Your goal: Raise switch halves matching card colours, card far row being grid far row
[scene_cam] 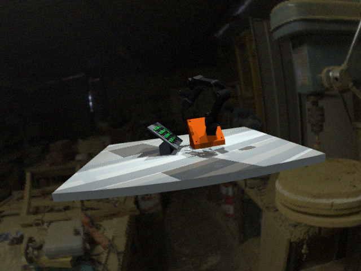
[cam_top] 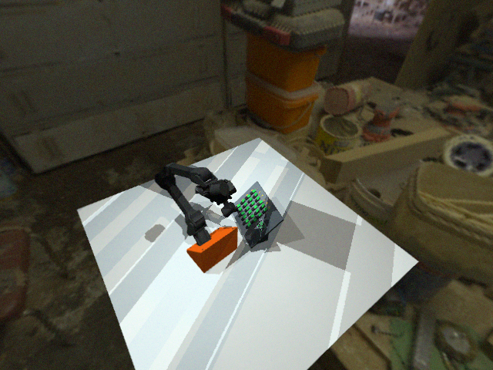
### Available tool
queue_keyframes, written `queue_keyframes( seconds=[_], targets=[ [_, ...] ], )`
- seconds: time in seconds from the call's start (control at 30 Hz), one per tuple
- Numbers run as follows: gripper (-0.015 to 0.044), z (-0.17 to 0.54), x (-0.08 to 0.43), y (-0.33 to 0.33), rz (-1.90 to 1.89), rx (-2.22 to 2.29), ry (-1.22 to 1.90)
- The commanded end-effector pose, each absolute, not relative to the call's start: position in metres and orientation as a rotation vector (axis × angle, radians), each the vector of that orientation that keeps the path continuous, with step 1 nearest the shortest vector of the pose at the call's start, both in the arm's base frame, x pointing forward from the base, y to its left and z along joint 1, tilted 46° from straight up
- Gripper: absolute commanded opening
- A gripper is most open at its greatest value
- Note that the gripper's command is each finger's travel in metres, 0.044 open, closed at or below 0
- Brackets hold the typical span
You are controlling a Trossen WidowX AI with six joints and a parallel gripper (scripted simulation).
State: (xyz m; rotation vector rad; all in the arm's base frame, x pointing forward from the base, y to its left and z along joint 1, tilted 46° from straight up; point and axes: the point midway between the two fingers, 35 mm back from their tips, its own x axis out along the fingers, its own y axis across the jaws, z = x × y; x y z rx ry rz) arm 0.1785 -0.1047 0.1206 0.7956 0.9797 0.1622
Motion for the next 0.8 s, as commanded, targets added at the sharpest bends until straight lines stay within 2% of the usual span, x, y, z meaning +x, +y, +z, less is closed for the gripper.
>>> queue_keyframes(
  seconds=[0.0, 0.23, 0.47, 0.77],
  targets=[
    [0.0374, 0.119, 0.18, -0.105, 0.162, 0.795, 0.98],
    [0.019, 0.05, 0.245, -0.095, 0.182, 0.794, 0.963],
    [0.0006, 0.044, 0.251, -0.091, 0.188, 0.796, 0.959],
    [0.0, 0.021, 0.273, -0.075, 0.2, 0.795, 0.982]
  ],
)
